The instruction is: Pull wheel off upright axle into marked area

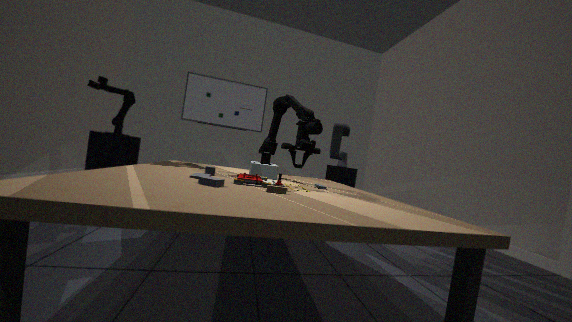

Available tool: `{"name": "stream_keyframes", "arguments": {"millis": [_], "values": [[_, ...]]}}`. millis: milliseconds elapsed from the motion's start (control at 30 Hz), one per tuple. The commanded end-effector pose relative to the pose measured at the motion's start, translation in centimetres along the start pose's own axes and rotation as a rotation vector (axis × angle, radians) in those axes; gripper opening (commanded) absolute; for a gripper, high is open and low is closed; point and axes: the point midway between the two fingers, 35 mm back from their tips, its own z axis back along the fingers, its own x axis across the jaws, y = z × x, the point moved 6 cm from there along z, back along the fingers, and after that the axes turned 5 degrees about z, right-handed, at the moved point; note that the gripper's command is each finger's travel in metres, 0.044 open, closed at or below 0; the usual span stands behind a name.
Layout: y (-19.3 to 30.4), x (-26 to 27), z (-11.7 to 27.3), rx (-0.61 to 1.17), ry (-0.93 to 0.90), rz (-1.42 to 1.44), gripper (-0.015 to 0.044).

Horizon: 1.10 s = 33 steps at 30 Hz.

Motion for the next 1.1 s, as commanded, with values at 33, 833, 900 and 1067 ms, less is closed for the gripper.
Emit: {"name": "stream_keyframes", "arguments": {"millis": [33, 833, 900, 1067], "values": [[0.5, 0.7, 0.3, -0.014, -0.001, -0.009, 0.0000], [0.4, 0.7, -10.1, -0.014, -0.001, -0.009, 0.0000], [0.4, 0.7, -10.1, -0.014, -0.001, -0.009, 0.0000], [0.4, 0.7, -9.7, -0.012, -0.003, -0.008, 0.0053]]}}
